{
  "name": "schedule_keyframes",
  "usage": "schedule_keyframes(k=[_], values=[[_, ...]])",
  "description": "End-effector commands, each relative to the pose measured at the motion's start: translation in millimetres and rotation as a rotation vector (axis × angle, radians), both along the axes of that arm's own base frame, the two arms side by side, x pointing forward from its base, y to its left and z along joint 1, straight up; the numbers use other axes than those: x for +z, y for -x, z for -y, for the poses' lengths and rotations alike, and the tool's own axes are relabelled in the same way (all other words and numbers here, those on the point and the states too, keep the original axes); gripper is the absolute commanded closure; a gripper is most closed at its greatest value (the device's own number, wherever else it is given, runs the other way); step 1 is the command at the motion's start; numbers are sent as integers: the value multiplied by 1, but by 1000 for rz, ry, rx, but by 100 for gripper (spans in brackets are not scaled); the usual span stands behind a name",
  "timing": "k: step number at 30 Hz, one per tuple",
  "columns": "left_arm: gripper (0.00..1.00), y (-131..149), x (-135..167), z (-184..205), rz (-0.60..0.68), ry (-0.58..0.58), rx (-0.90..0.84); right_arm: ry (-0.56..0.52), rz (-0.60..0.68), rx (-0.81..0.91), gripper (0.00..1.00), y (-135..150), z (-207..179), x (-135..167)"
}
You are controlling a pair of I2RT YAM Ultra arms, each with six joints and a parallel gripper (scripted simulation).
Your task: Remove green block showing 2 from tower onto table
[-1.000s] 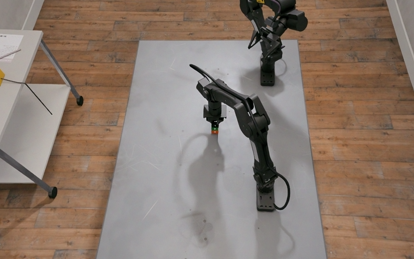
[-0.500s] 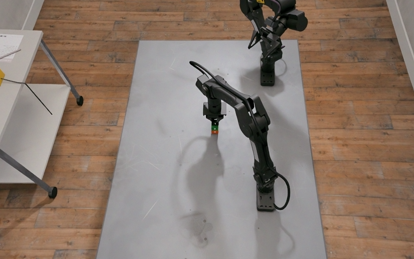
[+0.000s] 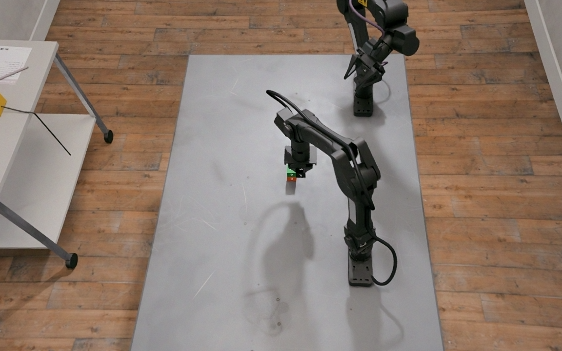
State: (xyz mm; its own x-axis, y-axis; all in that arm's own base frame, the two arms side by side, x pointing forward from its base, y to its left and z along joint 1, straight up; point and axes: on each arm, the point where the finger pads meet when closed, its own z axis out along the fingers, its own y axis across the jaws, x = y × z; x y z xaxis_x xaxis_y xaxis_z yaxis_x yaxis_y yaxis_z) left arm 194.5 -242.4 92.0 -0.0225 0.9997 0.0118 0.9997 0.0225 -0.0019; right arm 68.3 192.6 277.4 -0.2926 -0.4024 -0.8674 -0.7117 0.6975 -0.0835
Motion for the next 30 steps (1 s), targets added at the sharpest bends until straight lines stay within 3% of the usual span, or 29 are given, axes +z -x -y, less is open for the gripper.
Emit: schedule_keyframes(k=[1,8,14,24,29,30], values=[[73,20,10,-29,-6,2,-2,53,-53,59,45,4,-30,5],[73,47,16,-64,-10,-3,-2,173,-83,116,45,-11,-78,-6],[73,56,17,-75,-9,-6,8,212,-92,146,45,-32,-102,-12],[73,62,19,-82,-2,-2,1,280,-60,256,45,-142,-153,-33],[73,62,19,-82,0,-1,1,320,-59,380,45,-202,-162,-62],[73,62,19,-82,0,-1,1,320,-59,380,45,-202,-162,-62]])
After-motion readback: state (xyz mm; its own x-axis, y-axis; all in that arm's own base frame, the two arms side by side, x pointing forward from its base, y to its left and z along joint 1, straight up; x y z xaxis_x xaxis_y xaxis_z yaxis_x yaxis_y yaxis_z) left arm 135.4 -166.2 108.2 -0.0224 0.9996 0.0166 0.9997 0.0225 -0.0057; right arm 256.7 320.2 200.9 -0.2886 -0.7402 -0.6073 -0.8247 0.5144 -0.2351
